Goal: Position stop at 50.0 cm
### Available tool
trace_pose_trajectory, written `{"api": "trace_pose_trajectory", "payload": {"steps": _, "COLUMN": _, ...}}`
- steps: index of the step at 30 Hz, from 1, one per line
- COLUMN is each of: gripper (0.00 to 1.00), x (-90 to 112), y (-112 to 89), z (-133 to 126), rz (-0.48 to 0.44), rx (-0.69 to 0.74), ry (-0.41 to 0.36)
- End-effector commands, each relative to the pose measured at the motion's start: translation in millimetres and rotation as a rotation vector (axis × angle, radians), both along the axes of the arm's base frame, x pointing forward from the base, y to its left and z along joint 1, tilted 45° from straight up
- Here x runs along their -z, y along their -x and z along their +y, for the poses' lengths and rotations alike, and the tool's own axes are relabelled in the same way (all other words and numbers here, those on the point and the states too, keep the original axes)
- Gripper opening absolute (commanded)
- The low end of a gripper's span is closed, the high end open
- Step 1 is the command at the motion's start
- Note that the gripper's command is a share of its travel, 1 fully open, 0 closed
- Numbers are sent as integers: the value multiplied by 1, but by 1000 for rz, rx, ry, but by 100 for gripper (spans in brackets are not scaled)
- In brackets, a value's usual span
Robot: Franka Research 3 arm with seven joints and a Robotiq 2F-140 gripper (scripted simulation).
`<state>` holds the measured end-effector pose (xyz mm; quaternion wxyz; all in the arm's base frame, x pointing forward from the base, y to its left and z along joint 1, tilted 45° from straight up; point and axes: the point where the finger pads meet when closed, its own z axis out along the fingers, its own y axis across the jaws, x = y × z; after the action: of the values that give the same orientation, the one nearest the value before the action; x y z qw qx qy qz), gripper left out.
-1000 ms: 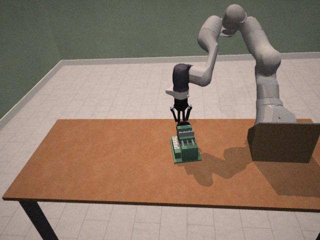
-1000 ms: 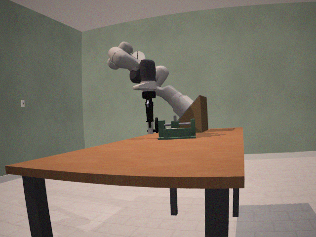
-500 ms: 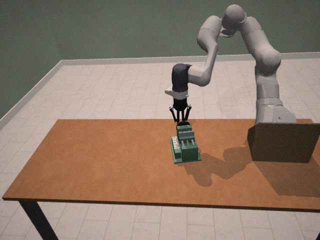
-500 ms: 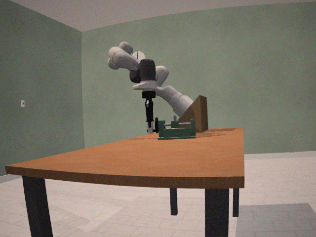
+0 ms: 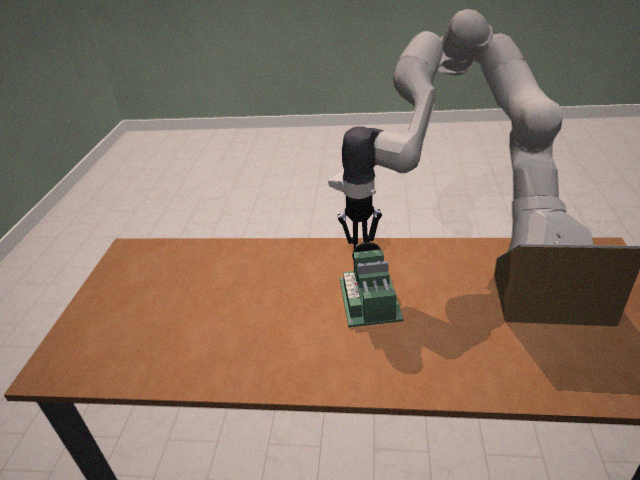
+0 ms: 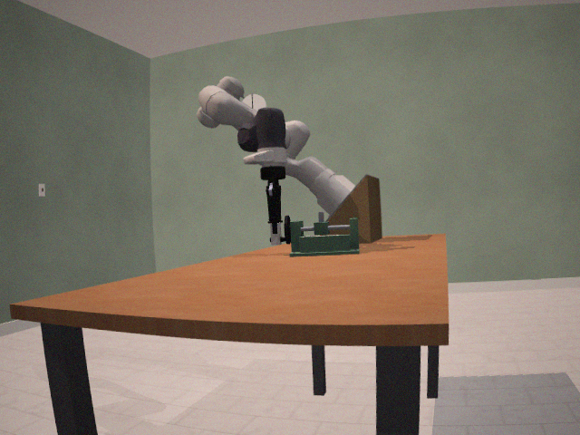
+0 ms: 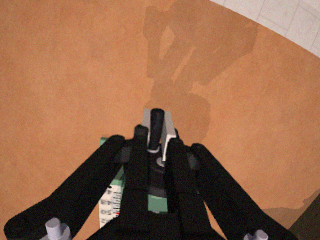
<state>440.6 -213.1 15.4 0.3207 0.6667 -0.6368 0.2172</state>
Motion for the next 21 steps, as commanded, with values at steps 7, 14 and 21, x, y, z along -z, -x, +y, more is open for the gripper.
{"api": "trace_pose_trajectory", "payload": {"steps": 7, "gripper": 4, "x": 0, "y": -5, "z": 1, "rz": -1, "rx": -3, "ry": -2}}
{"api": "trace_pose_trajectory", "payload": {"steps": 14, "gripper": 4, "x": -1, "y": -6, "z": 2, "rz": -1, "rx": -3, "ry": -2}}
{"api": "trace_pose_trajectory", "payload": {"steps": 21, "gripper": 4, "x": -1, "y": -7, "z": 2, "rz": -1, "rx": -3, "ry": -2}}
